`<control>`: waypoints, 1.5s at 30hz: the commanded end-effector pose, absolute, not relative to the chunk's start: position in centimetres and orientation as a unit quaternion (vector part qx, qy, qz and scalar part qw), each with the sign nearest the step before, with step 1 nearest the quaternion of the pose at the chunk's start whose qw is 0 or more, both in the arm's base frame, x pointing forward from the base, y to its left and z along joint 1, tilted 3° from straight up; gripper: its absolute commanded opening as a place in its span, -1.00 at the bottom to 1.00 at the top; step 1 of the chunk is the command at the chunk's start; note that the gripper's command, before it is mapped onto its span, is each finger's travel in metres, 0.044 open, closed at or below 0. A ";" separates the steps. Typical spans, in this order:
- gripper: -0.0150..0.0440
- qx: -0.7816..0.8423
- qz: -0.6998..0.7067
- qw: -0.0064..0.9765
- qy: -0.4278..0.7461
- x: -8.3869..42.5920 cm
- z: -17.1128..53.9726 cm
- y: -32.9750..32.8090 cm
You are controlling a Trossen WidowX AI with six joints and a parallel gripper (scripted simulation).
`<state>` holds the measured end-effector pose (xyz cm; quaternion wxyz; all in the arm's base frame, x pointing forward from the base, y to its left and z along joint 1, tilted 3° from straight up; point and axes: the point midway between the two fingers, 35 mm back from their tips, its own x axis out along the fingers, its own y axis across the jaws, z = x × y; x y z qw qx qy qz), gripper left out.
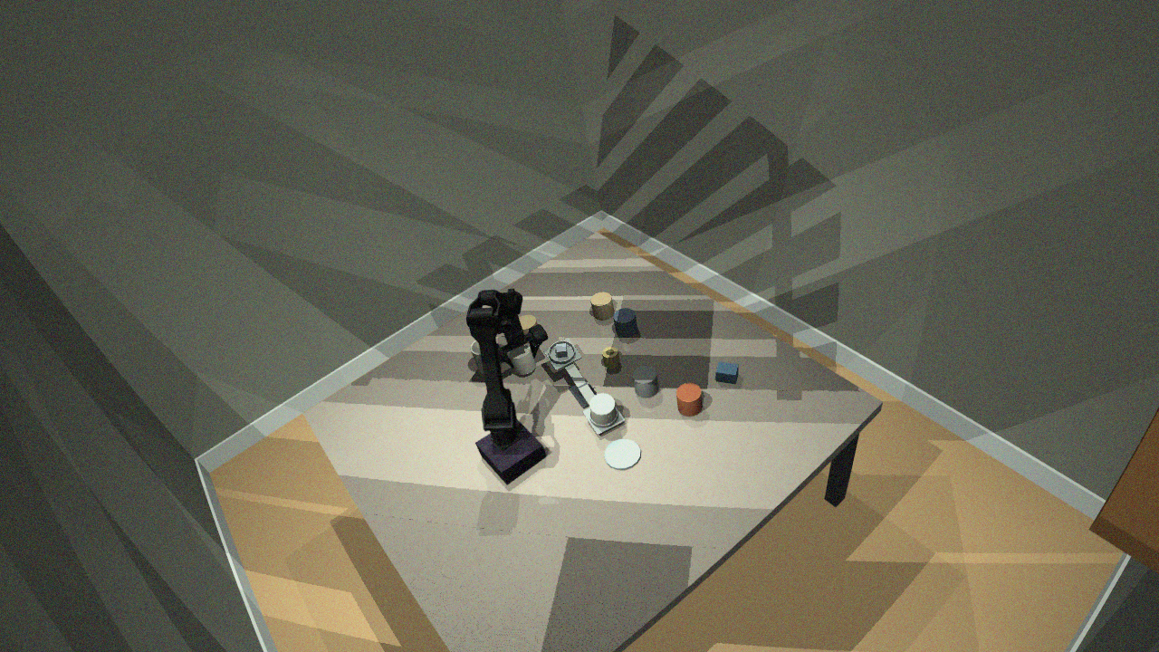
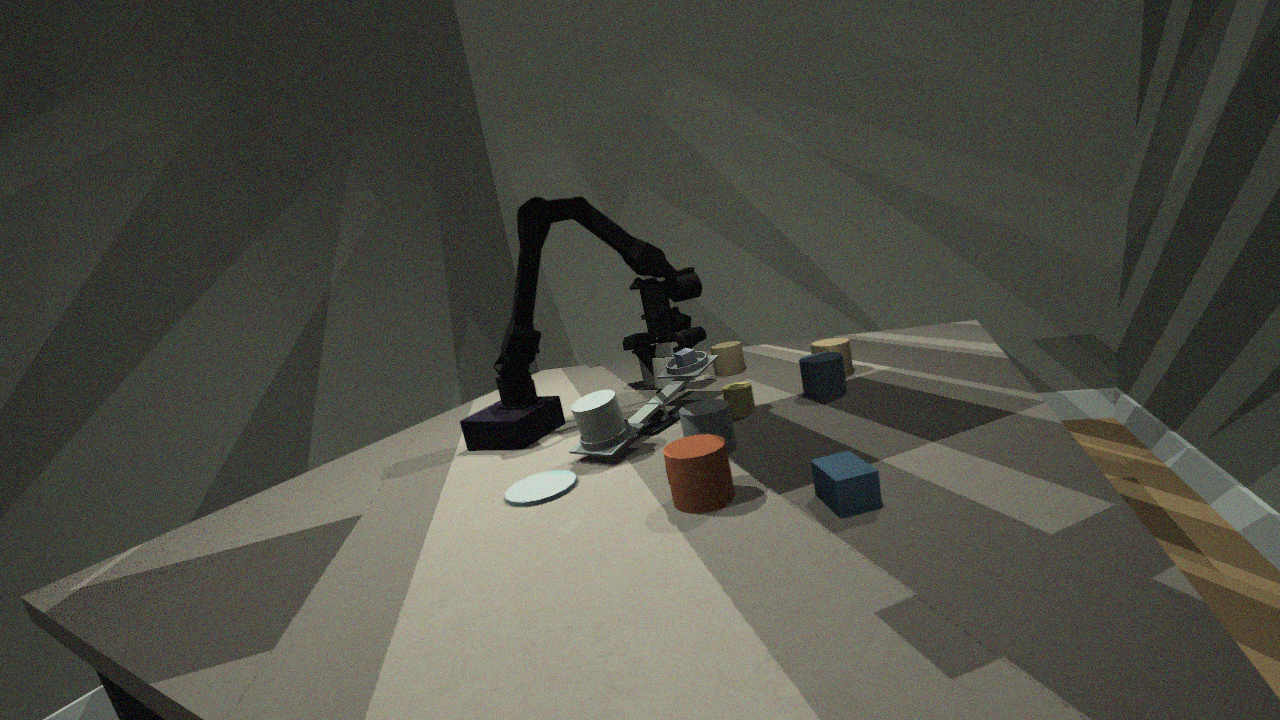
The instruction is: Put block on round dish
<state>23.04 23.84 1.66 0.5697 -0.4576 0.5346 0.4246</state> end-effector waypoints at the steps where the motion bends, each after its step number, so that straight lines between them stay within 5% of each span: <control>1: -0.49 -0.458 0.424 0.569 0.535 23.0 1.0 23.8; 19: 1.00 -0.458 0.424 0.569 0.535 23.0 2.2 23.9; 27: 1.00 -0.458 0.425 0.569 0.535 22.7 6.7 23.8; 34: 0.39 -0.417 0.394 0.605 0.552 25.0 7.7 22.3; 45: 0.39 -0.355 0.324 0.652 0.587 30.0 11.6 16.4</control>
